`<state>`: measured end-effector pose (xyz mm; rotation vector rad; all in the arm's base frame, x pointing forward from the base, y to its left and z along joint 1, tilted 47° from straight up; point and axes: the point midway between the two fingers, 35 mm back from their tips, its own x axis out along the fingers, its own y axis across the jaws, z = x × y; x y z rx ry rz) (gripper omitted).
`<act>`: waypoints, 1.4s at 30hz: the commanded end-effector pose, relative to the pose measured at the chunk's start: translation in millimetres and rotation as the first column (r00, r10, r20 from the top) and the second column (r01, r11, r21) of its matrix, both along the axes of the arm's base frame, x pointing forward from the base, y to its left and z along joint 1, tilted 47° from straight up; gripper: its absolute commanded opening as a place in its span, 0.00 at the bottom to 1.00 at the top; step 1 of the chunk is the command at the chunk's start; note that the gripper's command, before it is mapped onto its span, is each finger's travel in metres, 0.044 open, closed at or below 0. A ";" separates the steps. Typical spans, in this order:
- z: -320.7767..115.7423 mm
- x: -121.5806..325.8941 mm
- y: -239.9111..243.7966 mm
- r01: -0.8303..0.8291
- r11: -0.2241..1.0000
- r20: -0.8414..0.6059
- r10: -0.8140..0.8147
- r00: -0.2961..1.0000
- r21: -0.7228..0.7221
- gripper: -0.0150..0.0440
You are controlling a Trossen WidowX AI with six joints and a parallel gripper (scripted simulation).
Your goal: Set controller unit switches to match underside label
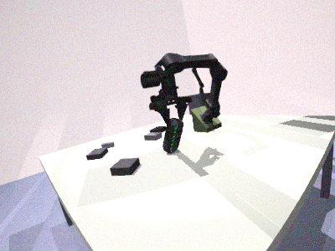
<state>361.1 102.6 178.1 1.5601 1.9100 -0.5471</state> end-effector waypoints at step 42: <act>-28.9 9.0 -30.5 -0.005 1.000 0.000 0.005 1.000 -0.014 0.83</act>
